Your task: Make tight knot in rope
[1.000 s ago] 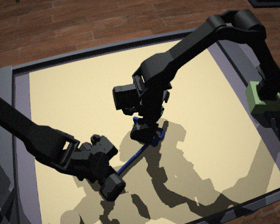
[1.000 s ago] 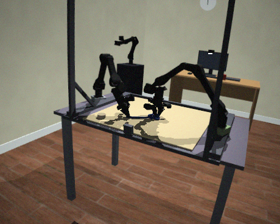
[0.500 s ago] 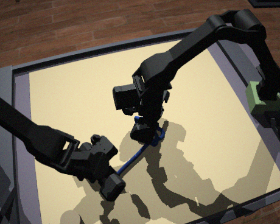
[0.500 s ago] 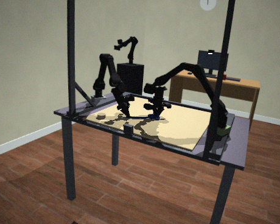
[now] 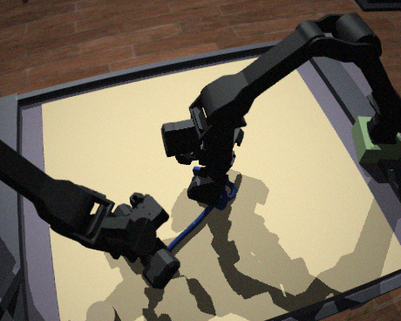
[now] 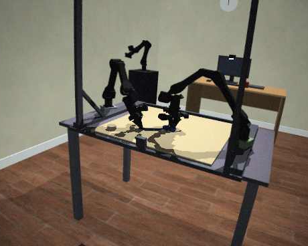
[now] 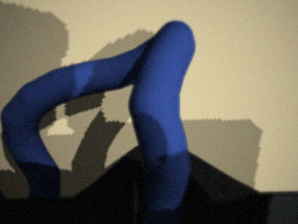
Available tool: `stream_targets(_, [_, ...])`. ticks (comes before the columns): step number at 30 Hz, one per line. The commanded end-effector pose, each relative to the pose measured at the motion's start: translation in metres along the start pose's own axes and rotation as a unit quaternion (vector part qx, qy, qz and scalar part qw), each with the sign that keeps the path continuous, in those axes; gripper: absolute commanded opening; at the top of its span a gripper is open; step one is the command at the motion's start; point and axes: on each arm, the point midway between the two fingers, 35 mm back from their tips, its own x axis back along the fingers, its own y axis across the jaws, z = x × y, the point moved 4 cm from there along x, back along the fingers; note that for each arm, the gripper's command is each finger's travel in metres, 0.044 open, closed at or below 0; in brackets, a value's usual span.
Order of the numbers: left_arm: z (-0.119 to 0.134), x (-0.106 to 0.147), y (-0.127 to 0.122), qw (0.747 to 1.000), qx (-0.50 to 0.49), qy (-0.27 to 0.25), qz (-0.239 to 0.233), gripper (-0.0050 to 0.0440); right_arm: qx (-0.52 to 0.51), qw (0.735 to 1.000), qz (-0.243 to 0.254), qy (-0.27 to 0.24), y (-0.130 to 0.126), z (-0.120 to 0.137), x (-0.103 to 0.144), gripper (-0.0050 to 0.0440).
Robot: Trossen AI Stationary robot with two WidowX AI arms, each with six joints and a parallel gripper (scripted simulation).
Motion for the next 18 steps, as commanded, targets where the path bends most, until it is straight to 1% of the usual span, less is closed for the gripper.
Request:
stream_targets(1, [-0.007, 0.007, -0.006, 1.000, 0.006, -0.009, 0.011, 0.0045, 0.001, 1.000, -0.008, -0.013, 0.002, -0.003, 0.023, 0.0030])
stream_targets(4, [-0.007, 0.007, -0.006, 1.000, 0.006, -0.009, 0.011, 0.0045, 0.001, 1.000, -0.008, -0.013, 0.002, -0.003, 0.026, 0.0030])
stream_targets(9, [-0.007, 0.007, -0.006, 1.000, 0.006, -0.009, 0.011, 0.0045, 0.001, 1.000, -0.008, -0.013, 0.001, -0.002, 0.043, 0.0030])
stream_targets(18, [-0.007, 0.007, -0.006, 1.000, 0.006, -0.009, 0.011, 0.0045, 0.001, 1.000, -0.008, -0.013, 0.001, -0.002, 0.044, 0.0030])
